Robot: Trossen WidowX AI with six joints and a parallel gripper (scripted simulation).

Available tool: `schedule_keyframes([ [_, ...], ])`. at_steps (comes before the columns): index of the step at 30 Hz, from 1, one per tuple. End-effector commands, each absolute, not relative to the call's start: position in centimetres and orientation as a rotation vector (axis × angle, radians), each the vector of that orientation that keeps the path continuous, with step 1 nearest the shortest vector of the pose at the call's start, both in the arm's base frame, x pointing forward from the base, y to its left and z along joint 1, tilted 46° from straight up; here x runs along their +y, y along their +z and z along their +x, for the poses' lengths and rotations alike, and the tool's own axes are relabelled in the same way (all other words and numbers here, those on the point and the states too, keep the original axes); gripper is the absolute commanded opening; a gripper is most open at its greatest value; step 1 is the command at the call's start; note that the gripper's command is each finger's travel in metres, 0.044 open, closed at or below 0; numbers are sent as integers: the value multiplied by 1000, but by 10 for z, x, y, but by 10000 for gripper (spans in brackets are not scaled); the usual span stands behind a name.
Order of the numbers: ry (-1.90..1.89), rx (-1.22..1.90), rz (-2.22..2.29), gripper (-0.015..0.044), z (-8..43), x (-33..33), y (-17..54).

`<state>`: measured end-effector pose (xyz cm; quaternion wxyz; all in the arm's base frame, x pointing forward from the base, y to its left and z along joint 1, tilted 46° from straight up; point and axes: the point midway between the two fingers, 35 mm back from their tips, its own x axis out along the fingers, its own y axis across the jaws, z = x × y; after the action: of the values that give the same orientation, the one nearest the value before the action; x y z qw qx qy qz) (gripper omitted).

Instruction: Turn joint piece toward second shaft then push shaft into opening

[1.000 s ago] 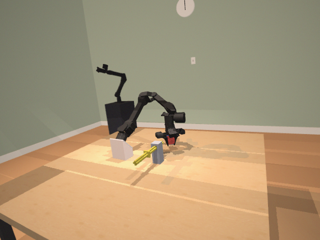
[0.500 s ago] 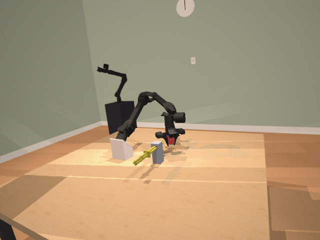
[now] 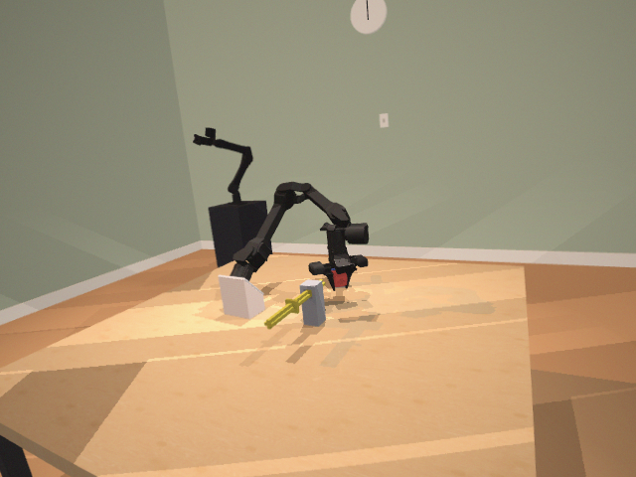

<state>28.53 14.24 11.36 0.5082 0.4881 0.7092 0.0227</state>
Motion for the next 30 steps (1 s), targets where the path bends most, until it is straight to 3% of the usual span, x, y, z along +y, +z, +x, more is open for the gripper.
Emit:
schedule_keyframes([
  [1,55,1709,1176,147,285,142,114],
  [2,55,1709,1176,147,285,142,114],
  [8,55,1709,1176,0,285,142,114],
  [30,-275,1676,1340,0,278,135,111],
])
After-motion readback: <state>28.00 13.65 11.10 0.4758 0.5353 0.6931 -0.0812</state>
